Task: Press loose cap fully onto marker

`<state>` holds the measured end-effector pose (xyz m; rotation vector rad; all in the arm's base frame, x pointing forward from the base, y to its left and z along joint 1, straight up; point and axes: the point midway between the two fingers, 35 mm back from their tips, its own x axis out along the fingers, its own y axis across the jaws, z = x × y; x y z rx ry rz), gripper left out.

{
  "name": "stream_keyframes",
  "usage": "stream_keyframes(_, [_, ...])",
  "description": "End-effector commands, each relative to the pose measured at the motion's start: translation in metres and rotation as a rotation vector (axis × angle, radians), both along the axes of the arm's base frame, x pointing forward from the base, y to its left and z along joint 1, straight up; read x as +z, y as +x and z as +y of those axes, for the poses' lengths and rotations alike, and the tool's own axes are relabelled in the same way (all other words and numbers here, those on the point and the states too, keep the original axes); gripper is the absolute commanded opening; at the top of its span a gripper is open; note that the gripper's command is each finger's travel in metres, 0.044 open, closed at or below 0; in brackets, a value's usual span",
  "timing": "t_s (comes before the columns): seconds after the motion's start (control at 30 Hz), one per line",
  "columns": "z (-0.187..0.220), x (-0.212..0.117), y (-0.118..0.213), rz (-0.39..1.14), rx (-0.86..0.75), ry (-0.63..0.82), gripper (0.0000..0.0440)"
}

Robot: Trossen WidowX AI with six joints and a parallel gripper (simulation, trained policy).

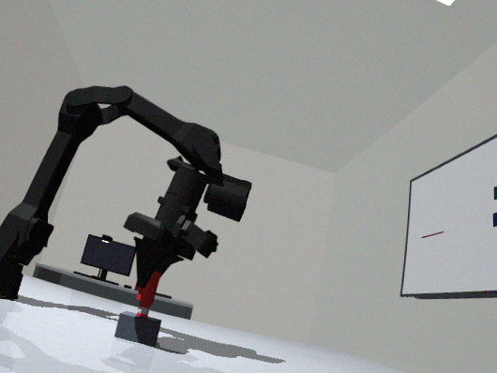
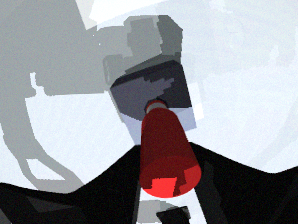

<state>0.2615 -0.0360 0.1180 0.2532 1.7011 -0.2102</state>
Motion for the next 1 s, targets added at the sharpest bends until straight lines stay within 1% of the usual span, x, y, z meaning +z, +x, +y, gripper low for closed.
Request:
stream_keyframes(0.0, [0.003,-0.019,-0.004,0.038,0.021,0.017,0.0004])
stream_keyframes(0.27, [0.001,-0.024,-0.005,0.037,0.032,0.015,0.0010])
stream_keyframes(0.97, [-0.005,-0.032,-0.005,0.022,0.074,-0.008,0.0042])
